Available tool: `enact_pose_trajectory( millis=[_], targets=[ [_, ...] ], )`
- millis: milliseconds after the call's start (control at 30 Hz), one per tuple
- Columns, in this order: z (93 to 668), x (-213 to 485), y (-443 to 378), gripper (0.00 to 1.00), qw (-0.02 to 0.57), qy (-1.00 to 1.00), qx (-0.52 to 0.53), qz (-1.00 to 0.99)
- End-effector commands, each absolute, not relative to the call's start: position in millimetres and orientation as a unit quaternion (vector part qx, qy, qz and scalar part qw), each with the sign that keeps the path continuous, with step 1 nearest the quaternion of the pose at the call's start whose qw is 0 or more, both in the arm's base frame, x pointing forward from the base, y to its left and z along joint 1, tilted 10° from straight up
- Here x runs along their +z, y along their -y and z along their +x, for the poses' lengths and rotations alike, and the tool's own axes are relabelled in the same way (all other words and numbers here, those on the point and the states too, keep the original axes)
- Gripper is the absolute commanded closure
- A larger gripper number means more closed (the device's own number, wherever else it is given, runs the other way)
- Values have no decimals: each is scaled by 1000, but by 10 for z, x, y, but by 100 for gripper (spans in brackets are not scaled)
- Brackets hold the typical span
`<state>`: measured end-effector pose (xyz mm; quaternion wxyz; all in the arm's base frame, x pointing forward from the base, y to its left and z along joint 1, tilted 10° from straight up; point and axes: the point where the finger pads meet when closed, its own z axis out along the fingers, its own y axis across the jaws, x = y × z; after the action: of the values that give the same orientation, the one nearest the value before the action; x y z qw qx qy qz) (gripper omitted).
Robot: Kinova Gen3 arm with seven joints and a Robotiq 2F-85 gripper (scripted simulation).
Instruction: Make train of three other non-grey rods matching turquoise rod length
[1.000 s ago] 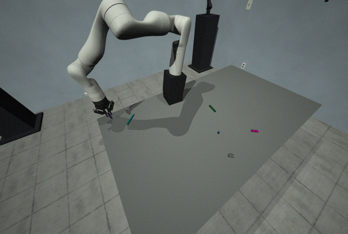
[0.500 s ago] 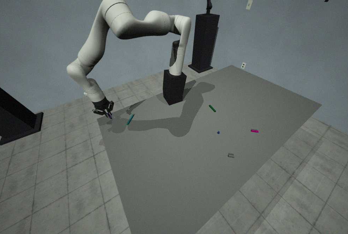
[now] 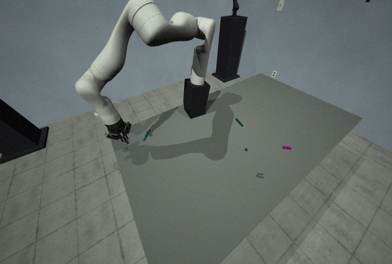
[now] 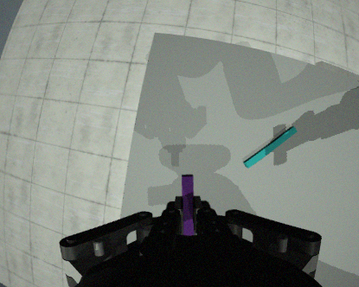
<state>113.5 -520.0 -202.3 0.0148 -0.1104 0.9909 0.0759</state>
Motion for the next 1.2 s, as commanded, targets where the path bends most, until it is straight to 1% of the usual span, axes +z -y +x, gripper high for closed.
enact_pose_trajectory(
  millis=[0, 100, 167, 233, 667, 733, 767, 1167],
  targets=[
    [1555, -1970, 5200, 95, 15, -988, 71, -135],
    [1845, -1941, 5165, 95, 15, -987, 68, -144],
    [1845, -1941, 5165, 95, 15, -987, 68, -144],
    [2166, -1909, 5108, 95, 15, -986, 66, -153],
    [3340, -1778, 4717, 95, 16, -981, 59, -186],
    [3340, -1778, 4717, 95, 16, -981, 59, -186],
    [3561, -1751, 4609, 95, 16, -979, 58, -193],
    [4513, -1622, 3989, 95, 19, -973, 54, -222]
  ],
)
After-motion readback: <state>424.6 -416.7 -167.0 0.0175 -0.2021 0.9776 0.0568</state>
